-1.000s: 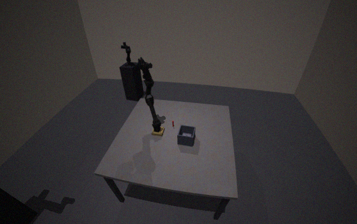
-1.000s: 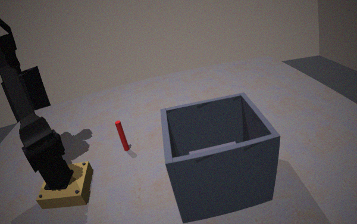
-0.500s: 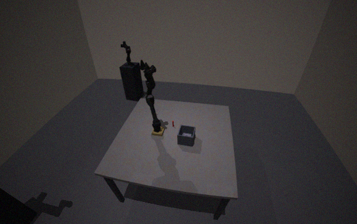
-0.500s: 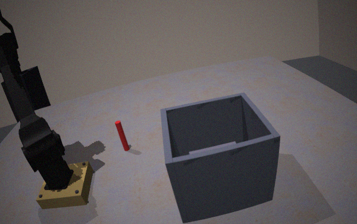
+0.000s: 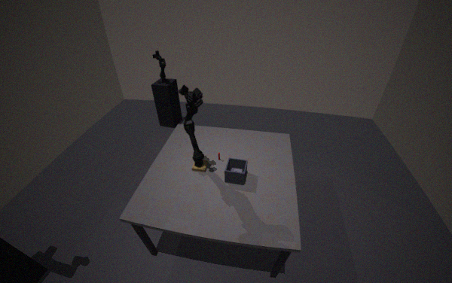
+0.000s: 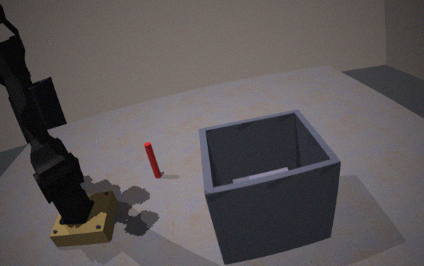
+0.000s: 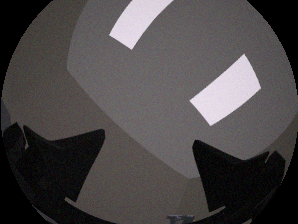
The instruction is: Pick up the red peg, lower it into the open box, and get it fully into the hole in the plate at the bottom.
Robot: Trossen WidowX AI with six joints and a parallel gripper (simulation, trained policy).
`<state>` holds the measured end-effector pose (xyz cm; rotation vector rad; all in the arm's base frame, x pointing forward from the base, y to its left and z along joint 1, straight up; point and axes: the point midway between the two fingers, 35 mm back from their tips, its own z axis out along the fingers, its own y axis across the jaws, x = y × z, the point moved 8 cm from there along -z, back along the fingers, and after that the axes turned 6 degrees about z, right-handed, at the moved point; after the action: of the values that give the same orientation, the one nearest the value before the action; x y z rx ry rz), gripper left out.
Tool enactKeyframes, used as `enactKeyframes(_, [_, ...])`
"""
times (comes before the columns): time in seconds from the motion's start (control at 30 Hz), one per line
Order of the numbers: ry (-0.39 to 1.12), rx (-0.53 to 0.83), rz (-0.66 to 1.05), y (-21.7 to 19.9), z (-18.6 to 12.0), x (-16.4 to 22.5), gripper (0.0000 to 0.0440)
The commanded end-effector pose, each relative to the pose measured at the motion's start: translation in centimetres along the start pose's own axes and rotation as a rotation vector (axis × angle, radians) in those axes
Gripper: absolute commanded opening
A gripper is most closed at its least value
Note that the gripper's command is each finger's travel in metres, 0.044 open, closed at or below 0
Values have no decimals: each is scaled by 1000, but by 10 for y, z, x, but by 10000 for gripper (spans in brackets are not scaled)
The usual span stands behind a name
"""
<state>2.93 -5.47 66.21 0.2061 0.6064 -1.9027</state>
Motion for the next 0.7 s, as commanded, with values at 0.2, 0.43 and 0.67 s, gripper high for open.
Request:
enactKeyframes(0.2, [103,-244,122,51,-3,18,440])
enactKeyframes(0.43, [171,-431,261,86,-13,24,440])
enactKeyframes(0.67, [248,-612,401,118,-30,26,440])
